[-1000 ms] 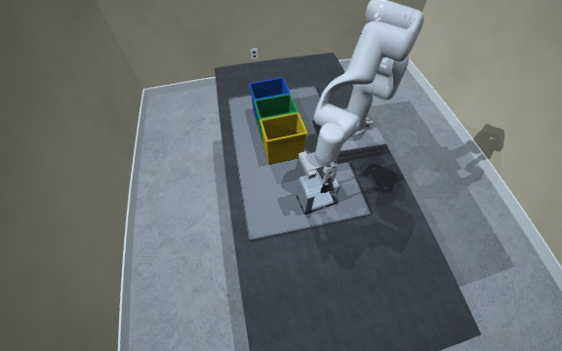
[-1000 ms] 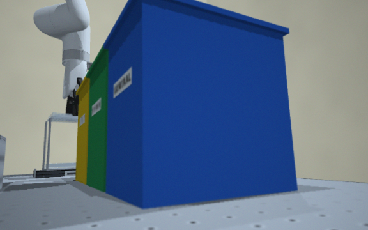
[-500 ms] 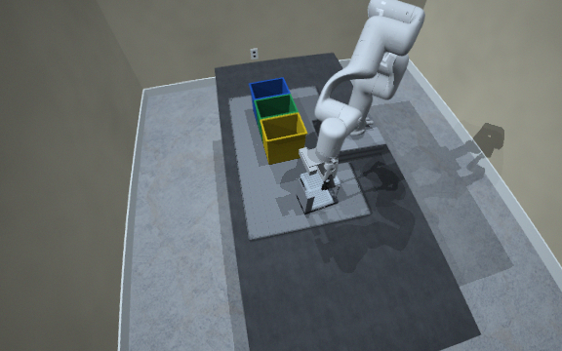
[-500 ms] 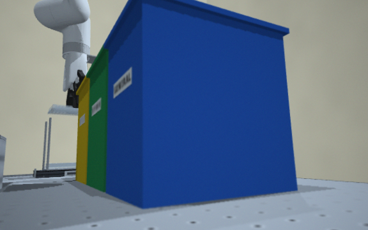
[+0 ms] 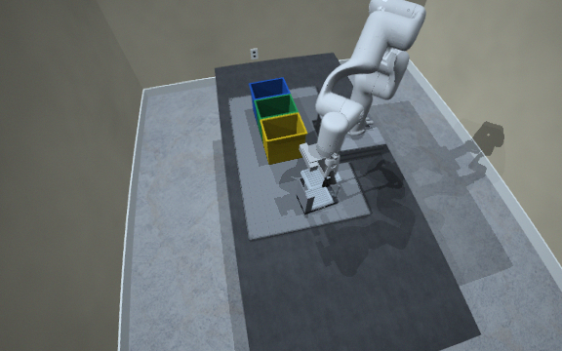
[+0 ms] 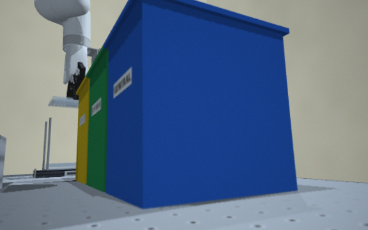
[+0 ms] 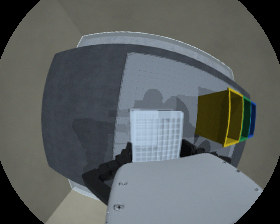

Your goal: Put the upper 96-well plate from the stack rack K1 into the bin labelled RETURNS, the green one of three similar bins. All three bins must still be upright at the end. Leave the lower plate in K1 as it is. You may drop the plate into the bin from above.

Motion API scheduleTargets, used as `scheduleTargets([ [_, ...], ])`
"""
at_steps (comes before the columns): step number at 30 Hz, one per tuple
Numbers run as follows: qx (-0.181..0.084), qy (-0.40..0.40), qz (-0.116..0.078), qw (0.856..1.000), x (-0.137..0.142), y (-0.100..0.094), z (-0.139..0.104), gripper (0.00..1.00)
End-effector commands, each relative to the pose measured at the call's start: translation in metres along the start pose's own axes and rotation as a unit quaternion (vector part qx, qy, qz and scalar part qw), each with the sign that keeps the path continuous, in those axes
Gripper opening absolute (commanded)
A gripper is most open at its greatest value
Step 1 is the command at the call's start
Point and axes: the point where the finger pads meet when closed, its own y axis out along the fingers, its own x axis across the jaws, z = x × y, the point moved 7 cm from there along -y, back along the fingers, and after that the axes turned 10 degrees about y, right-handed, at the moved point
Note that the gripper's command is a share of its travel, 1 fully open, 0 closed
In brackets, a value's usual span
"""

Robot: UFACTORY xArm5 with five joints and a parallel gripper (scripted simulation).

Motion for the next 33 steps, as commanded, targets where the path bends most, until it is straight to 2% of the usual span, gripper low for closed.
scheduleTargets([
  [1, 0.001, 0.000, 0.001, 1.000, -0.001, -0.007, 0.001, 0.00],
  [25, 0.001, 0.000, 0.001, 1.000, 0.000, -0.044, 0.001, 0.00],
  [33, 0.001, 0.000, 0.001, 1.000, 0.000, -0.044, 0.001, 0.00],
])
